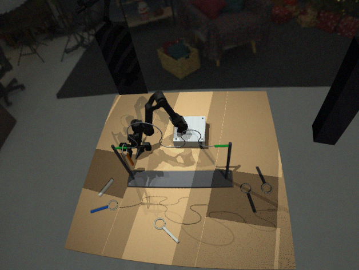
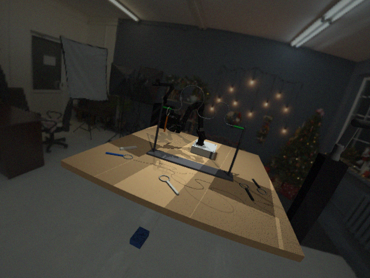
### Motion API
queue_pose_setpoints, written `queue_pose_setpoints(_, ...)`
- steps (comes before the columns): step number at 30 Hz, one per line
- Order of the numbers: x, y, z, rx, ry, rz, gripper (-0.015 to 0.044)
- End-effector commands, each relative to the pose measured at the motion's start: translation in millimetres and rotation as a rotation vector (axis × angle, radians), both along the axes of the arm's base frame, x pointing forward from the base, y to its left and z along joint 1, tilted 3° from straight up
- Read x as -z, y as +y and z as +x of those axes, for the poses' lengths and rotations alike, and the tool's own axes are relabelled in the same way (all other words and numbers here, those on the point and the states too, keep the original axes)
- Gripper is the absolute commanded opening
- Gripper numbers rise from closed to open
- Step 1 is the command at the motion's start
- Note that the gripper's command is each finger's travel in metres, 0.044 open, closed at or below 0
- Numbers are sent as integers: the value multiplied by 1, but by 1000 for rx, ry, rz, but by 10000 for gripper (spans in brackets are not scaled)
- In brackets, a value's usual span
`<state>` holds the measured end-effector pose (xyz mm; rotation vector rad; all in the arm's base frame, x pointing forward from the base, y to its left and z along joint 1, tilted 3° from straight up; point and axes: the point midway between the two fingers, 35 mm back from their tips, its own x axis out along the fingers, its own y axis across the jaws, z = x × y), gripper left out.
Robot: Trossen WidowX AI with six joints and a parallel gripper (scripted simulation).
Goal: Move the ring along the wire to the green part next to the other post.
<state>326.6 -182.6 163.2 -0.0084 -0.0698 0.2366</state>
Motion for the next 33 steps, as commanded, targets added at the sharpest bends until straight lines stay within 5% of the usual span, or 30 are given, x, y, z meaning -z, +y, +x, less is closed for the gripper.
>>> queue_pose_setpoints(1, -2, 0, 8, 4, -4, -4, 160)
queue_pose_setpoints(33, -6, 13, 52, 4, -6, -5, 160)
